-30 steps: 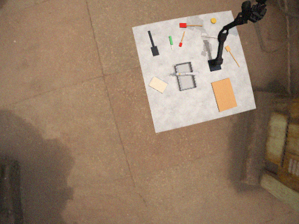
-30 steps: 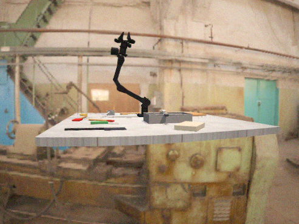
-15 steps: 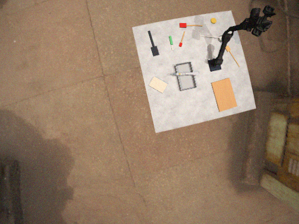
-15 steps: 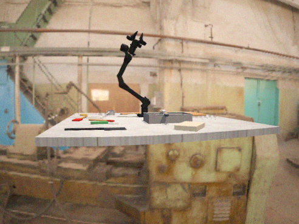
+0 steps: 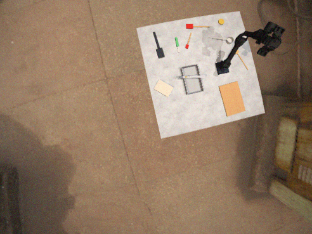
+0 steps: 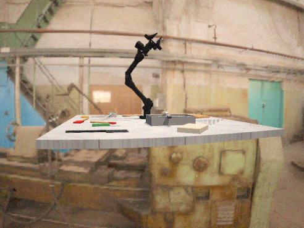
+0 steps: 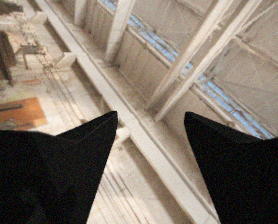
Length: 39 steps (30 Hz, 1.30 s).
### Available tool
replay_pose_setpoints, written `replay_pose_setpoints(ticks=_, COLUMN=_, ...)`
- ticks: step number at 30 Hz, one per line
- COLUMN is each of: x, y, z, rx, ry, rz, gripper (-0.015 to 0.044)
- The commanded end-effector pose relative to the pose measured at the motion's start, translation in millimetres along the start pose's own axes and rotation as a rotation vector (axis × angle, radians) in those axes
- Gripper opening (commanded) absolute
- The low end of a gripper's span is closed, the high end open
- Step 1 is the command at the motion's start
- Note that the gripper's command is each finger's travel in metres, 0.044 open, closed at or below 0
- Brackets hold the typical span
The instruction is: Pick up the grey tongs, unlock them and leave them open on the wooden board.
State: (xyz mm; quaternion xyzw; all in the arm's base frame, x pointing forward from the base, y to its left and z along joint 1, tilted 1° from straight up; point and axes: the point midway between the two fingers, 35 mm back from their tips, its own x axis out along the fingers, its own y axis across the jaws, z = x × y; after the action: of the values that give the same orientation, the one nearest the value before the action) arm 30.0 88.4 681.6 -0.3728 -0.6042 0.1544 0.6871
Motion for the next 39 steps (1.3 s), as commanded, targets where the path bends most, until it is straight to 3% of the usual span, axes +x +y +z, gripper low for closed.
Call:
replay_pose_setpoints(ticks=1, x=27, y=64, z=-9, rx=0.038, ry=0.051, rz=0.169, gripper=0.026)
replay_pose_setpoints(ticks=11, x=46, y=174, z=-66, rx=0.089, ry=0.251, rz=0.433, gripper=0.026)
replay_pose_setpoints(ticks=21, x=26, y=287, z=-149, rx=0.324, ry=0.536, rz=0.71, gripper=0.026)
replay_pose_setpoints(ticks=31, x=-59, y=396, z=-251, rx=0.768, ry=1.053, rz=0.906, gripper=0.026)
replay_pose_setpoints(ticks=39, x=-155, y=449, z=-309, rx=1.157, ry=1.535, rz=0.897, gripper=0.026)
